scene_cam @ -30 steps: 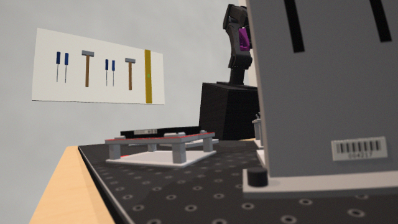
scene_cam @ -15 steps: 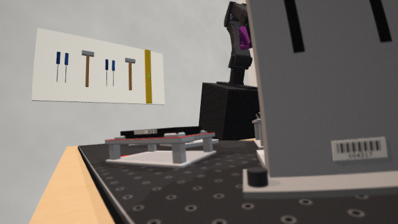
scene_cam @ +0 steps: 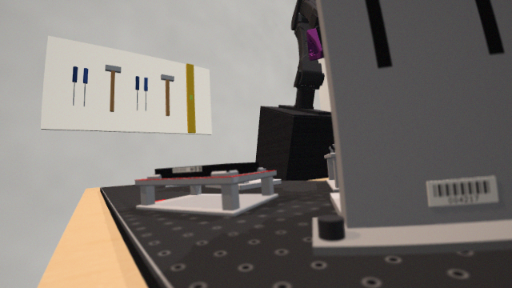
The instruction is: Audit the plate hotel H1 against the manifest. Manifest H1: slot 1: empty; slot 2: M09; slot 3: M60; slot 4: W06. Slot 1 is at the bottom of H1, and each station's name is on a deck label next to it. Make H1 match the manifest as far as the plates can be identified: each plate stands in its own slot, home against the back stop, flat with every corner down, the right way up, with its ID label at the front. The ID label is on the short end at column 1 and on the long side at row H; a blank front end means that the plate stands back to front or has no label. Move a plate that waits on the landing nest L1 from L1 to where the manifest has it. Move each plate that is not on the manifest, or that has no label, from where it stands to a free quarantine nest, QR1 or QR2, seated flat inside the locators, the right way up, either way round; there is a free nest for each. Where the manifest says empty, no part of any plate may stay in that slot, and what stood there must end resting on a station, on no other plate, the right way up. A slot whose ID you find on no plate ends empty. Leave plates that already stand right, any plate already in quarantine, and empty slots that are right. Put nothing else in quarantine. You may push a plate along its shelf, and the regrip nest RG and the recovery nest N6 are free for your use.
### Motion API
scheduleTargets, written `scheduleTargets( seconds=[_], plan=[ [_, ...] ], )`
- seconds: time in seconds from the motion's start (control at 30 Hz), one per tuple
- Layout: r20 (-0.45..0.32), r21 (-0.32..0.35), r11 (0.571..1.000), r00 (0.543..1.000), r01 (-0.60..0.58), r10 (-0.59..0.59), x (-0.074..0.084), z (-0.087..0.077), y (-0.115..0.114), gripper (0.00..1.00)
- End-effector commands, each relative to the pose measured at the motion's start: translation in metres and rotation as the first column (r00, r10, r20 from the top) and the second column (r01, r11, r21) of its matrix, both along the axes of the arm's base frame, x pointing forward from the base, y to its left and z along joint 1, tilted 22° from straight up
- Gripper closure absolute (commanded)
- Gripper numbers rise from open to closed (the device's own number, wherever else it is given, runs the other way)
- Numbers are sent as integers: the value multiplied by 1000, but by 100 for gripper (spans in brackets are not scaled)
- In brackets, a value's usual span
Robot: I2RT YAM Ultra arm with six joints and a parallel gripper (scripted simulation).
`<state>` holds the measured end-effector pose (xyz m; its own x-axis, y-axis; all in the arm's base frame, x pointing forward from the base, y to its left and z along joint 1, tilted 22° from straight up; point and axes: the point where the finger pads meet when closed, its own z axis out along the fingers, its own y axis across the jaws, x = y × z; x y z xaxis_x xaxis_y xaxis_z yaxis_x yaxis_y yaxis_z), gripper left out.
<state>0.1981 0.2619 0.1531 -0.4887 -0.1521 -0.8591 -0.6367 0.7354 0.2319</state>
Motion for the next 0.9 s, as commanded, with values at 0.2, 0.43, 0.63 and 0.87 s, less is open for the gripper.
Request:
scheduleTargets(
  seconds=[0.2,0.43,0.63,0.87],
  plan=[
    [10,14,1000,1000,0,0,9,8,7,0],
    [10,14,1000,1000,0,0,16,11,13,0],
    [10,14,1000,1000,0,0,20,13,16,0],
    [11,14,1000,1000,0,0,28,15,21,0]
  ],
)
